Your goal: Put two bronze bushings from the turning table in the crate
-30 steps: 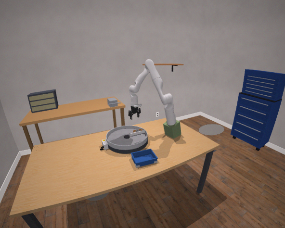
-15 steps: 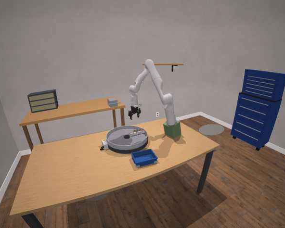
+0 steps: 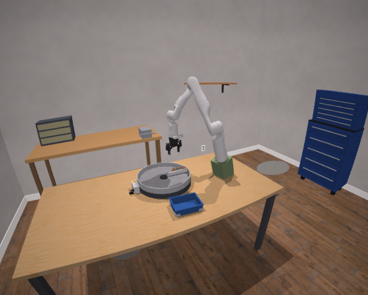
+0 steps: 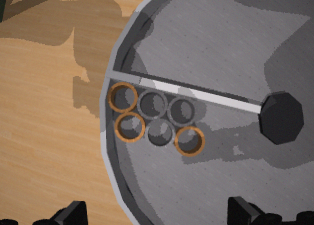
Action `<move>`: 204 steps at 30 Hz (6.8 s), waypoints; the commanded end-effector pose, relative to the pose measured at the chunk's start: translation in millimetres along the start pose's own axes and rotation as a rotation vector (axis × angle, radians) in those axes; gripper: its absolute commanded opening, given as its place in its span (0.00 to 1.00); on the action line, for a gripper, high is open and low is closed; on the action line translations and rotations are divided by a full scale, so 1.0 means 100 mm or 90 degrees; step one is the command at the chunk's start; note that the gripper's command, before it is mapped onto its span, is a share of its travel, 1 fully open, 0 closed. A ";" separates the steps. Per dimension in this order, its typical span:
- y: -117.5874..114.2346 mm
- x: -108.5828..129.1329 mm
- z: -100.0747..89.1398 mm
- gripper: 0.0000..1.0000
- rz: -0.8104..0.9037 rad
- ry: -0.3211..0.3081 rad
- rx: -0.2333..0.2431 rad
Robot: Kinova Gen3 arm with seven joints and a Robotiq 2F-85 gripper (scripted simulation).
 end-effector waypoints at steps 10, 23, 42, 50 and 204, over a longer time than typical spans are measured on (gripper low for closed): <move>0.00 0.00 0.00 1.00 0.000 -0.001 0.000; 0.00 0.00 0.00 1.00 0.000 -0.001 0.000; 0.00 0.00 0.00 1.00 0.000 -0.001 0.000; 0.00 0.00 0.00 1.00 0.000 -0.001 0.000; 0.50 0.27 1.00 0.14 -0.002 0.000 0.000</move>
Point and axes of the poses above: the point where the finger pads meet when closed, its own z axis out along the fingers, its own y axis across the jaws, x = y × z, the point moved 8 cm from there along -z, back along the fingers, and after that the axes turned 7 degrees about -z, right-handed, at the moved point
